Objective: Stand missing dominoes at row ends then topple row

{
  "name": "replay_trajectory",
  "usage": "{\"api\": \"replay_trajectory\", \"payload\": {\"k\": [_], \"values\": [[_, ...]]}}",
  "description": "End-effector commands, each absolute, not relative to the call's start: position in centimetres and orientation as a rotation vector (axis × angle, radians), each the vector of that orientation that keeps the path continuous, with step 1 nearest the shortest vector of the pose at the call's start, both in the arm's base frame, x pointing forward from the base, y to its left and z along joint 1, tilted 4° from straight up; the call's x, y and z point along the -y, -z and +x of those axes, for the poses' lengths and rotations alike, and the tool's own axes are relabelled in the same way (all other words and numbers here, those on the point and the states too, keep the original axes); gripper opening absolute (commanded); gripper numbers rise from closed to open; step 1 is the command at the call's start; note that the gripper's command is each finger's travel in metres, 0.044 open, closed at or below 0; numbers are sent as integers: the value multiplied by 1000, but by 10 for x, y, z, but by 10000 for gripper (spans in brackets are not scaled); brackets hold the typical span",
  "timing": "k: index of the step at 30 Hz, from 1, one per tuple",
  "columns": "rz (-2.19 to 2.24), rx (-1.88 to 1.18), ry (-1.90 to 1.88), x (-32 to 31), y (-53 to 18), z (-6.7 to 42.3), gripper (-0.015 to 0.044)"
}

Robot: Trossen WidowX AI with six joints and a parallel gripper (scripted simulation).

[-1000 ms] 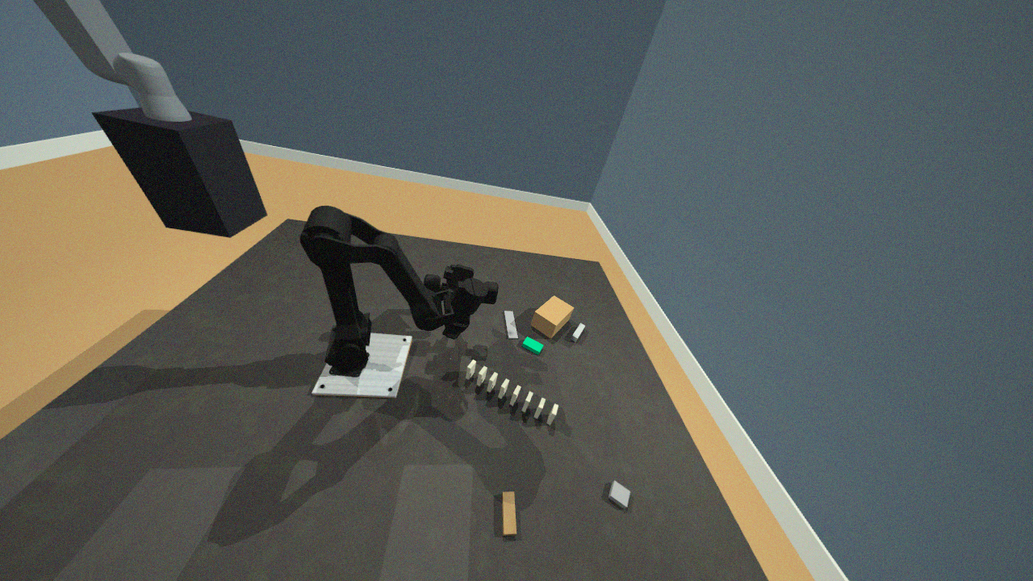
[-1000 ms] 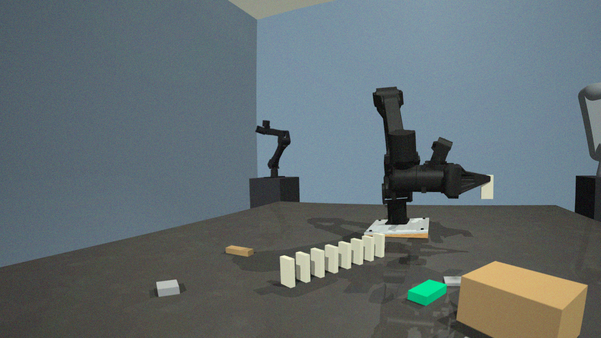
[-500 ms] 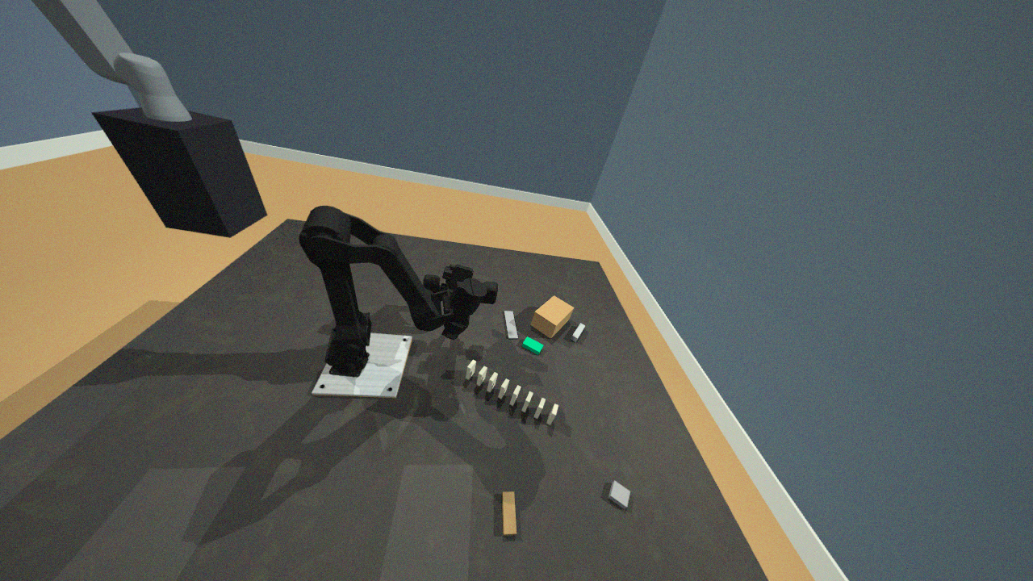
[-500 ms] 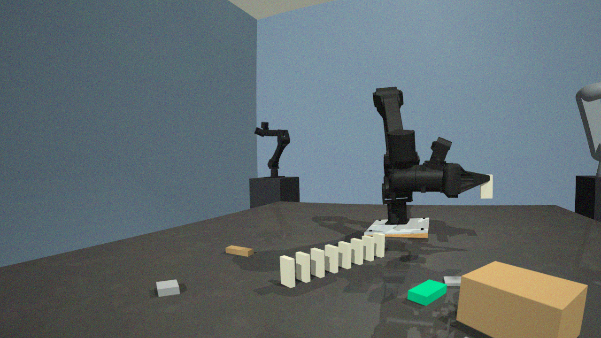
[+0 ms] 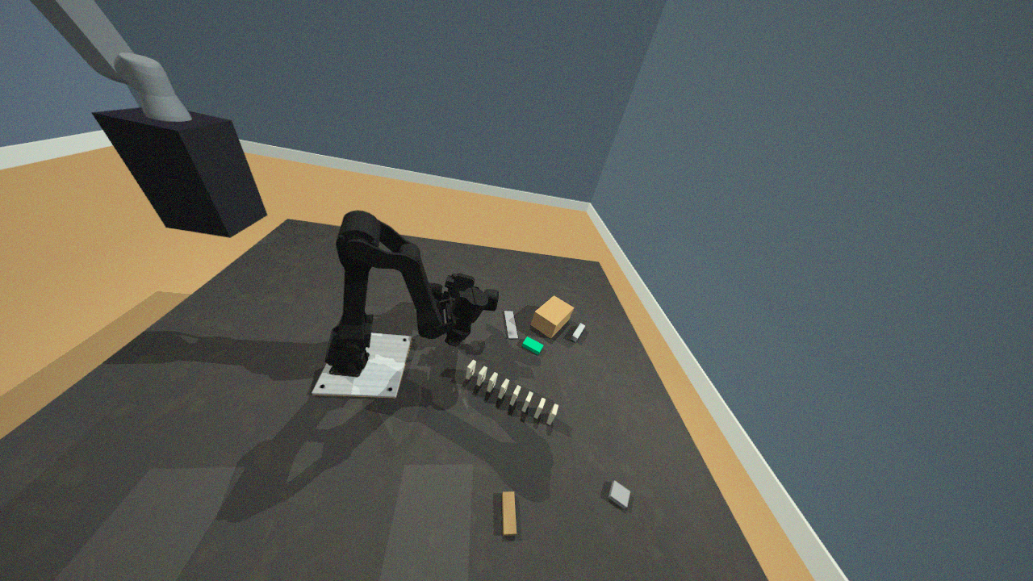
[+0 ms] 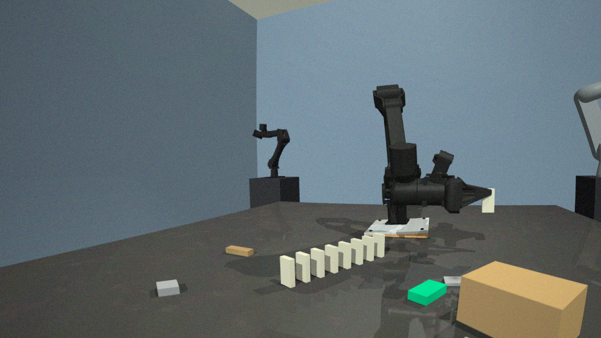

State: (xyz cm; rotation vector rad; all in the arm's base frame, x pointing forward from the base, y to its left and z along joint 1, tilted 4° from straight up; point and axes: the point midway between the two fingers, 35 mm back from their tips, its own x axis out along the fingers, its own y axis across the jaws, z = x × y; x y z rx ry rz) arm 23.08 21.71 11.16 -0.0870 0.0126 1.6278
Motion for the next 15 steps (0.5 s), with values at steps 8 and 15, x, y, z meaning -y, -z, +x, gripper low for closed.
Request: {"api": "replay_trajectory", "payload": {"k": [8, 15], "values": [[-83, -19, -1629, -217, -83, 233, 28], [-81, -20, -1629, -217, -66, 232, 28]]}}
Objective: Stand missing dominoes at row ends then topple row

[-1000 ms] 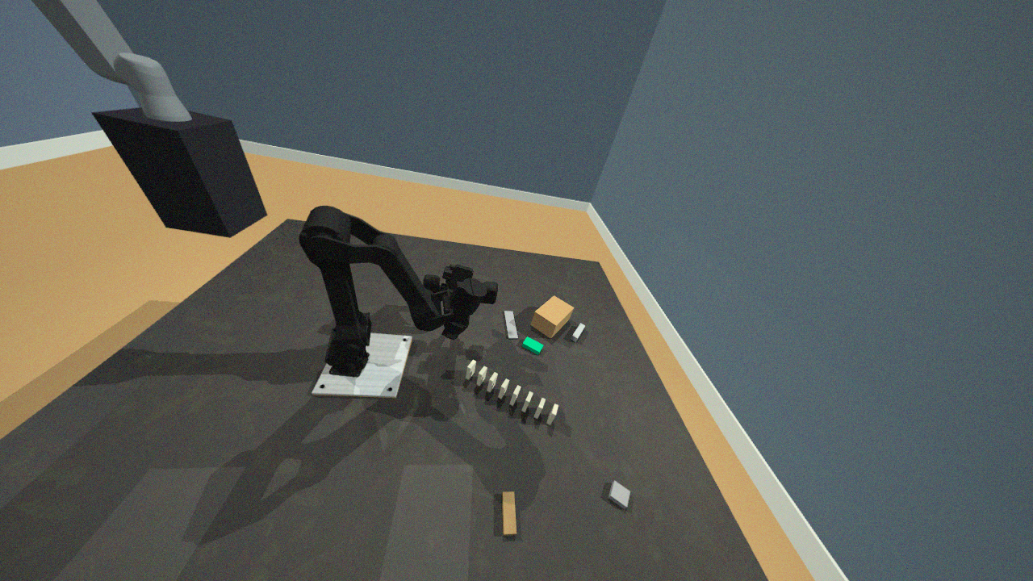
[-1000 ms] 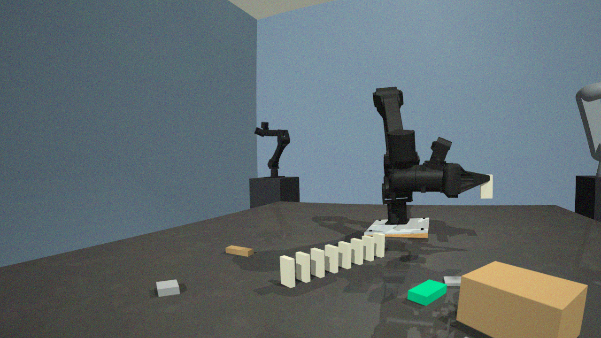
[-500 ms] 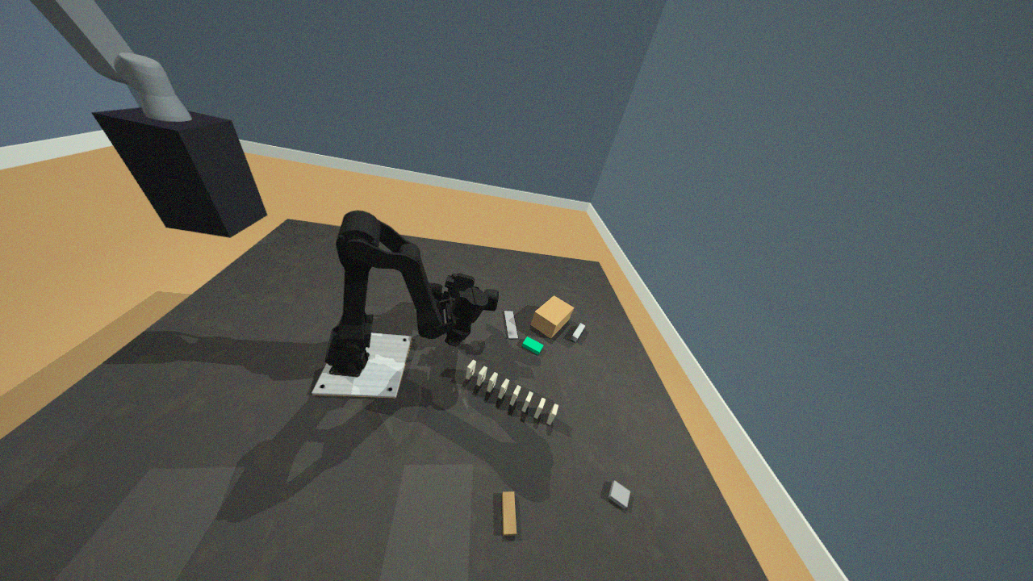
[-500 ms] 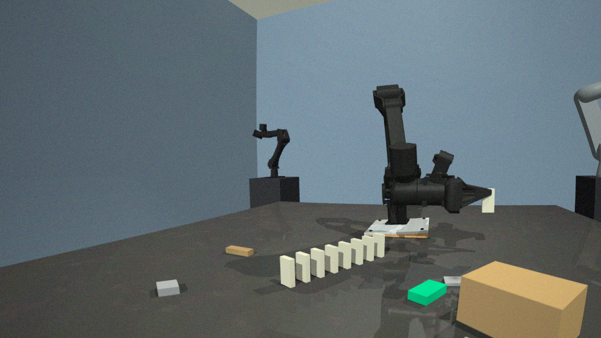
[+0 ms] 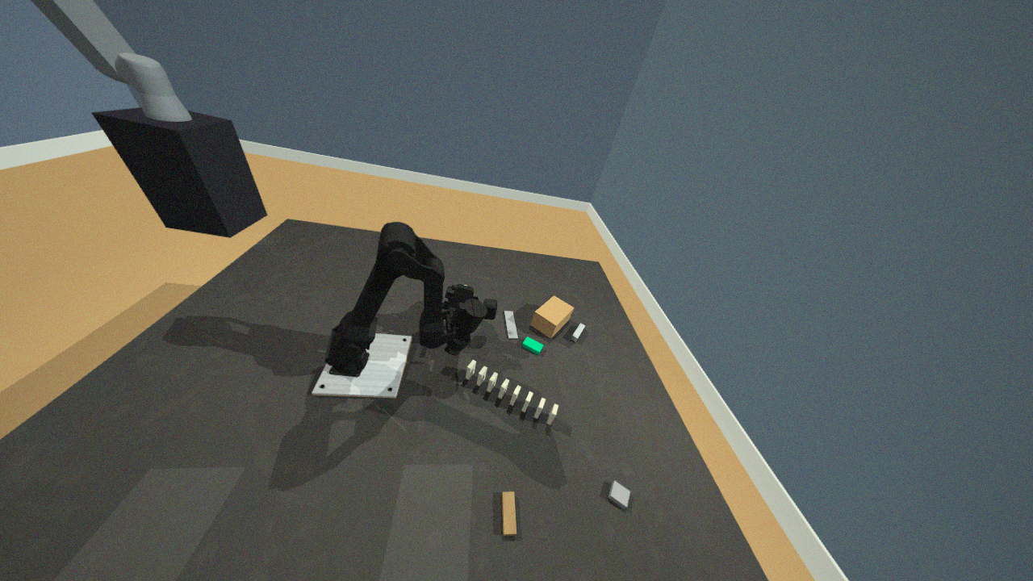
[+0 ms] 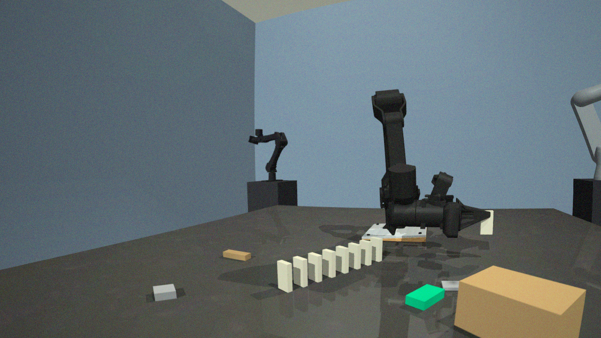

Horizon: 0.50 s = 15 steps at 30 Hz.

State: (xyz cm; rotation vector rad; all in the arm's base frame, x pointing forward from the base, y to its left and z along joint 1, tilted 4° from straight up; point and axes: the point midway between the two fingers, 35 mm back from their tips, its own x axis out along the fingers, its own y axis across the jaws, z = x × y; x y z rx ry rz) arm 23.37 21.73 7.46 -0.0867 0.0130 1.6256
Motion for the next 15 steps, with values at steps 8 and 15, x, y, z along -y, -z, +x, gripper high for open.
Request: {"api": "replay_trajectory", "payload": {"k": [8, 15], "values": [[-79, -22, -1629, -216, -46, 229, 28], [-78, -24, -1628, -214, -30, 225, 28]]}}
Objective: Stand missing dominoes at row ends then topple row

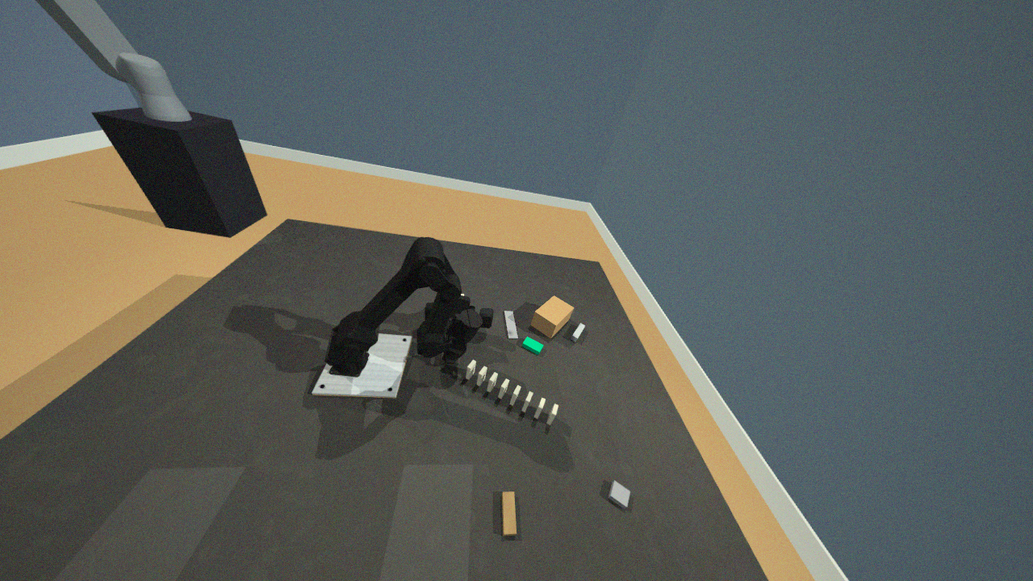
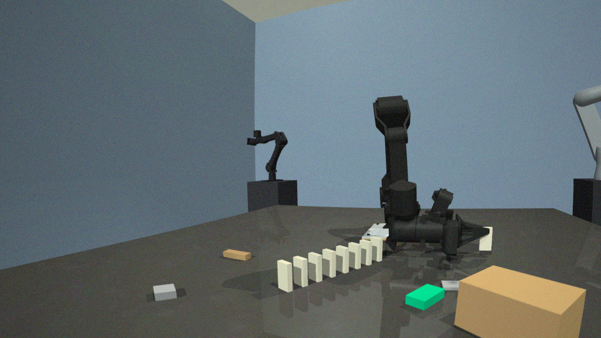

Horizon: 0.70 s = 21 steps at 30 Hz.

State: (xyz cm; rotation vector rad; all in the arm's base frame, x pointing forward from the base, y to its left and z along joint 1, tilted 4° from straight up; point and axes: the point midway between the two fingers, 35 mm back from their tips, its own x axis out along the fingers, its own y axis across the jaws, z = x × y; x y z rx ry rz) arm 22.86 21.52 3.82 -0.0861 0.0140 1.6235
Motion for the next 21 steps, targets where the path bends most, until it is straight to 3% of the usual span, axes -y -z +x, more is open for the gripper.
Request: {"api": "replay_trajectory", "payload": {"k": [1, 13, 21], "values": [[-77, -24, -1628, -214, -28, 225, 28], [-77, -24, -1628, -214, -26, 224, 28], [-77, -24, -1628, -214, -26, 224, 238]]}}
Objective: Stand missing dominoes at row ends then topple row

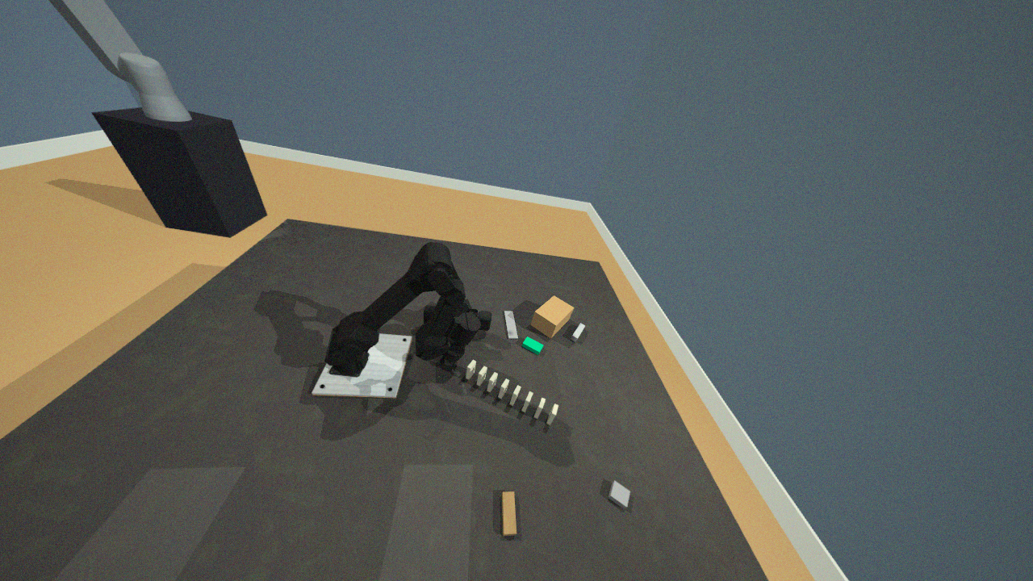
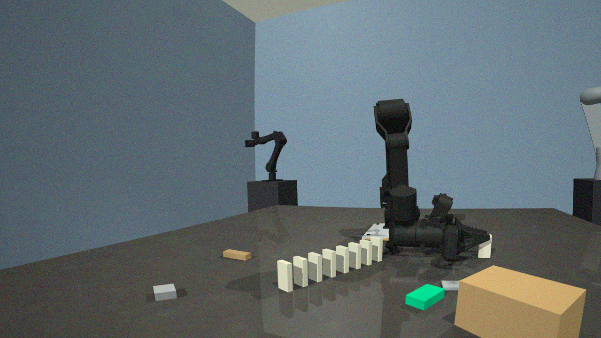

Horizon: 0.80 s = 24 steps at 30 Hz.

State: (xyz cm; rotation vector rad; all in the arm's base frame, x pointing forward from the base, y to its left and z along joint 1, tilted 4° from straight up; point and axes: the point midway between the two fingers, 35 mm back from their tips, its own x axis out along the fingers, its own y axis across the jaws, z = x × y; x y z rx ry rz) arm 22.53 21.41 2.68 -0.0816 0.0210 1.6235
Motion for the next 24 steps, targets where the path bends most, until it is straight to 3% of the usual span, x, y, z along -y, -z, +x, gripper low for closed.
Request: {"api": "replay_trajectory", "payload": {"k": [1, 8, 19, 24], "values": [[-77, -24, -1628, -214, -26, 224, 264], [-77, -24, -1628, -214, -27, 224, 440], [-74, -36, -1619, -219, -76, 226, 440], [97, -425, -1464, -251, -61, 269, 440]]}}
